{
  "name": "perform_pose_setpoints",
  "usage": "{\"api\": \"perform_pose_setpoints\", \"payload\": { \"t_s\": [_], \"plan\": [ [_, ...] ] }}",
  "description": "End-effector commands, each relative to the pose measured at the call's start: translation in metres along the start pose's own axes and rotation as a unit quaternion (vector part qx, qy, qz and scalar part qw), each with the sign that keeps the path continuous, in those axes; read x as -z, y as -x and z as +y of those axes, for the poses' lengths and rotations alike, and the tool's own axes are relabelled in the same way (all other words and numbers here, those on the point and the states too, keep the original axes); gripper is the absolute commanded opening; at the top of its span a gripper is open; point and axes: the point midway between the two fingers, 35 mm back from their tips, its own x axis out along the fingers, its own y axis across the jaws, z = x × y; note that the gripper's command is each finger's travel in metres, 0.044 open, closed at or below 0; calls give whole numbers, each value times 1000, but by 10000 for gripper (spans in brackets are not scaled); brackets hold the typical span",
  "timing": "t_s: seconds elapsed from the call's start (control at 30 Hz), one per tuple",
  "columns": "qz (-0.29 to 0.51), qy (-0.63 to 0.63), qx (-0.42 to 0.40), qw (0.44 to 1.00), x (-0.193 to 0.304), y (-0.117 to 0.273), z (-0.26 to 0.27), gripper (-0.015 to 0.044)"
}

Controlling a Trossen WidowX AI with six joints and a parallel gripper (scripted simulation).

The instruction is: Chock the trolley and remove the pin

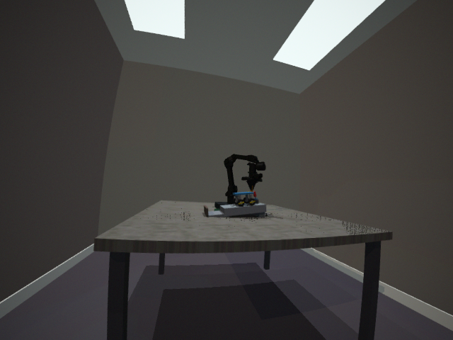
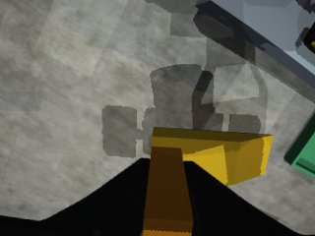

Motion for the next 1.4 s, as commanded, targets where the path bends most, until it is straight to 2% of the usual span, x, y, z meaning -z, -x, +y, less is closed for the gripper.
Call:
{"api": "perform_pose_setpoints", "payload": {
  "t_s": [0.0,0.33,0.67,1.0,1.37],
  "plan": [
    [-4,-60,2,998,-1,1,-1,0],
    [-5,-226,2,974,-1,1,-1,0],
    [-4,-392,2,920,-1,1,-1,0],
    [-3,-545,2,838,-1,1,-1,0],
    [-3,-692,3,722,-1,1,0,0]
  ]
}}
